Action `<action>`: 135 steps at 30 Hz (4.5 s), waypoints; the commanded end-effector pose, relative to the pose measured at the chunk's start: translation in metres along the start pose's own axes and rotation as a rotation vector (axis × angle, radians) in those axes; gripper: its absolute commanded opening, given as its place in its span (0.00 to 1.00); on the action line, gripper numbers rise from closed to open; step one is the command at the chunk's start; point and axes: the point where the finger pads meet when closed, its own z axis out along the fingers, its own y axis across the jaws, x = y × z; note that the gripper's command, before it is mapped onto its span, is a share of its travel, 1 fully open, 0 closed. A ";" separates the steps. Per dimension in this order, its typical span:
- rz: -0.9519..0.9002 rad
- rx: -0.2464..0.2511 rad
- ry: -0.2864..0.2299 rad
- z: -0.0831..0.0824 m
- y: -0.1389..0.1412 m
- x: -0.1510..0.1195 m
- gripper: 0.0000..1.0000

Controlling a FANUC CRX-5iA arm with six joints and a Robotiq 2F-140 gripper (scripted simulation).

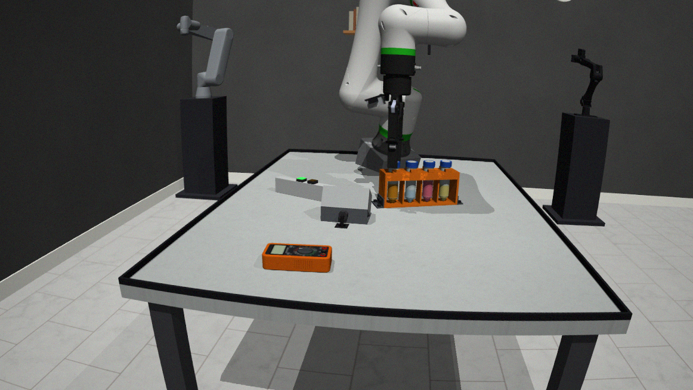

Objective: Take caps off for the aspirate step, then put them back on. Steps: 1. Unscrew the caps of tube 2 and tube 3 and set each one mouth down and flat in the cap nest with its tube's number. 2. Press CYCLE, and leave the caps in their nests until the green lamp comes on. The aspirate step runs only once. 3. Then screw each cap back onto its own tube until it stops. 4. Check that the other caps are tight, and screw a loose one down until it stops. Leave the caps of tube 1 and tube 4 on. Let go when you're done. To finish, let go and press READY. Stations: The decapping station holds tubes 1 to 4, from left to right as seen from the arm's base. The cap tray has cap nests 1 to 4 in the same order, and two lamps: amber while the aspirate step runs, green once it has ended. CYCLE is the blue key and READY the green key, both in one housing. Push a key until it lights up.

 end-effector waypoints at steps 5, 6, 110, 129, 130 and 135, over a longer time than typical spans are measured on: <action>-0.463 0.001 -0.002 -0.001 -0.001 0.000 0.41; -0.511 0.001 -0.002 -0.001 -0.001 0.000 0.41; -0.900 0.002 -0.004 0.000 -0.001 0.000 0.30; -0.550 0.001 -0.004 0.000 -0.001 0.000 0.30; -0.500 0.001 -0.004 0.000 -0.001 0.000 0.30; -0.250 0.001 -0.004 0.000 -0.001 0.000 0.30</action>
